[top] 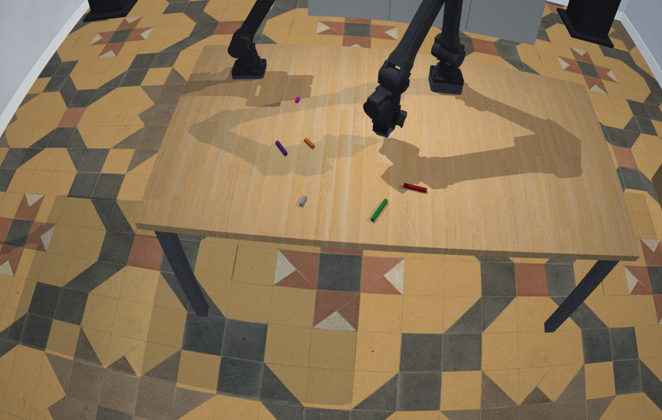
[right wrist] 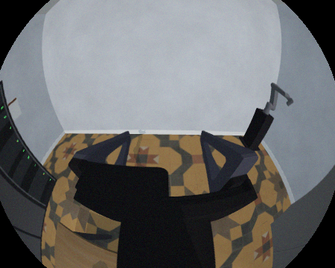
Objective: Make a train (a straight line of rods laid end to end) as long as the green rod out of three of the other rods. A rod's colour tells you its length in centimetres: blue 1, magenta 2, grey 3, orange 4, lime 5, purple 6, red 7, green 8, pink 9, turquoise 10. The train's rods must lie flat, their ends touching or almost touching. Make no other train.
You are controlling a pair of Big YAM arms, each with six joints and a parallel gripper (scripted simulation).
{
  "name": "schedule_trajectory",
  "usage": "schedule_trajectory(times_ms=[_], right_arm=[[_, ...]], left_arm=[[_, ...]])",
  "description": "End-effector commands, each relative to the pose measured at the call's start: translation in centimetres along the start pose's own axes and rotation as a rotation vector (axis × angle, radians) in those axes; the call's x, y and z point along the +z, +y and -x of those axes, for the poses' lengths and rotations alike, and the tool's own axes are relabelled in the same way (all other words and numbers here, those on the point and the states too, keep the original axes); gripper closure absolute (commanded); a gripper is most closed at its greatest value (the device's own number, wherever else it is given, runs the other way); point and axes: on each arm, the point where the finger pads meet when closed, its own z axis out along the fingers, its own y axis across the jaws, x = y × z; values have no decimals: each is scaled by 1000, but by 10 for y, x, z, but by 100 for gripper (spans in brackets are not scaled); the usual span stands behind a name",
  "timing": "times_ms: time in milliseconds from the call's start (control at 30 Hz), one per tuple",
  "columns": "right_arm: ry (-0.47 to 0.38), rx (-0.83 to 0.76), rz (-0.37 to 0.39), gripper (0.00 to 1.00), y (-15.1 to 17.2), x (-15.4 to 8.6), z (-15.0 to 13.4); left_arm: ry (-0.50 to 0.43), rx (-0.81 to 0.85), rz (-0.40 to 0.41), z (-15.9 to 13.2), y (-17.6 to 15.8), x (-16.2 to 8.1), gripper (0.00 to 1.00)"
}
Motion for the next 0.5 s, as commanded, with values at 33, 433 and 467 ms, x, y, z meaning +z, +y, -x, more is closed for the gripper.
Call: schedule_trajectory(times_ms=[33, 433, 467], right_arm=[[-70, 10, -12, 0, -6, 5, 39], [-70, 10, -12, 0, -6, 5, 39], [-70, 10, -12, 0, -6, 5, 39]], left_arm=[[-26, -10, -9, 17, -9, -6, 96], [-25, -9, -9, 16, -9, -7, 96], [-25, -9, -9, 16, -9, -7, 96]])
